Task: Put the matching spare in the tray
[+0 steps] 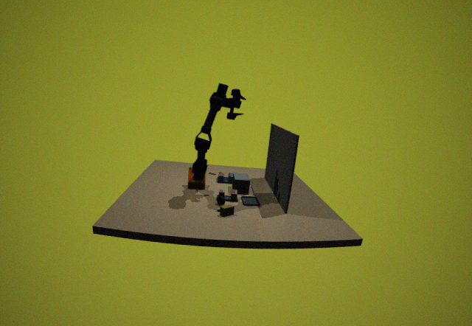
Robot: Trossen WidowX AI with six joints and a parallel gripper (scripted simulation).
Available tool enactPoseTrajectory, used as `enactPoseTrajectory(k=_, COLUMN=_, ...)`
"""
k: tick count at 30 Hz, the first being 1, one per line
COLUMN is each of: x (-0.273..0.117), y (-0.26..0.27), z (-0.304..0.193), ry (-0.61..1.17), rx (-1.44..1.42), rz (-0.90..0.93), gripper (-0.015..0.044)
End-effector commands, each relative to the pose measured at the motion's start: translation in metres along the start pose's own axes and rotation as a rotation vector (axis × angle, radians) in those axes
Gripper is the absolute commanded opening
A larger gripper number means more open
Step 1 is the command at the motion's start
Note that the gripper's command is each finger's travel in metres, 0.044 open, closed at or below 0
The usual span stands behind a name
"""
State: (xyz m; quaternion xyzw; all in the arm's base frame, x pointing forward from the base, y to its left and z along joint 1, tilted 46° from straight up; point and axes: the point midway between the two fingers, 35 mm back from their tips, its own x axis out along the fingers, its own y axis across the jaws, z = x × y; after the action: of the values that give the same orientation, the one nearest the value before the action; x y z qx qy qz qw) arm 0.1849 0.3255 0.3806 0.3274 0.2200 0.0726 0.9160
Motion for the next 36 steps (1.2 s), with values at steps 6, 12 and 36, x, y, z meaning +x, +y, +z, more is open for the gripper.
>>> enactPoseTrajectory(k=6, x=0.107, y=-0.082, z=-0.011, ry=0.082, rx=-0.429, rz=-0.423, gripper=0.0440)
enactPoseTrajectory(k=12, x=0.166, y=-0.175, z=-0.006, ry=0.284, rx=-0.677, rz=-0.763, gripper=0.0440)
enactPoseTrajectory(k=36, x=0.192, y=-0.306, z=0.007, ry=0.759, rx=-0.862, rz=-1.158, gripper=0.0440)
